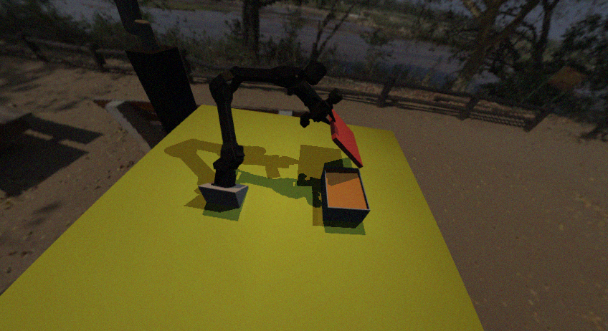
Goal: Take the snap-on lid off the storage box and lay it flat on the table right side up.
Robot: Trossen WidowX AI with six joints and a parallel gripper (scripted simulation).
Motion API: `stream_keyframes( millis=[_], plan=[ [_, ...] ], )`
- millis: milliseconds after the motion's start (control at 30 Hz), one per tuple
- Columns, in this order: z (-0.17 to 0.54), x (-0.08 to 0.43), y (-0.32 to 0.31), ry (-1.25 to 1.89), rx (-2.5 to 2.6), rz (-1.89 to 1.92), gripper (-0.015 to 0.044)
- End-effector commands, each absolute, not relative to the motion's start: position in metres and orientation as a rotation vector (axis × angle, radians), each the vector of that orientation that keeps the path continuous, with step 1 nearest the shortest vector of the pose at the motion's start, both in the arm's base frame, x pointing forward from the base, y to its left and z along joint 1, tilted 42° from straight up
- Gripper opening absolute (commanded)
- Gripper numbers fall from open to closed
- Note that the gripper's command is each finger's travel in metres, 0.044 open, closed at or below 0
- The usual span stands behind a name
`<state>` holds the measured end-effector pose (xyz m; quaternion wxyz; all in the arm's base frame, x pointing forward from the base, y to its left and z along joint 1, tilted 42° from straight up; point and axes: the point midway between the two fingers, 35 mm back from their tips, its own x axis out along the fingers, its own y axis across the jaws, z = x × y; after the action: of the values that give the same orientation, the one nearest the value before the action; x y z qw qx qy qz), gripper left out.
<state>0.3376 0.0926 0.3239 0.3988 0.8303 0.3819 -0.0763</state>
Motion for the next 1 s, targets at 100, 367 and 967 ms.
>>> stream_keyframes(
  millis=[100, 367, 967],
  plan=[
    [0.34, 0.332, 0.1, 0.941, 2.107, -0.182, 0.0],
    [0.351, 0.327, 0.111, 0.941, 2.108, -0.181, 0.0],
    [0.374, 0.315, 0.135, 0.941, 2.11, -0.179, 0.0]
  ],
)
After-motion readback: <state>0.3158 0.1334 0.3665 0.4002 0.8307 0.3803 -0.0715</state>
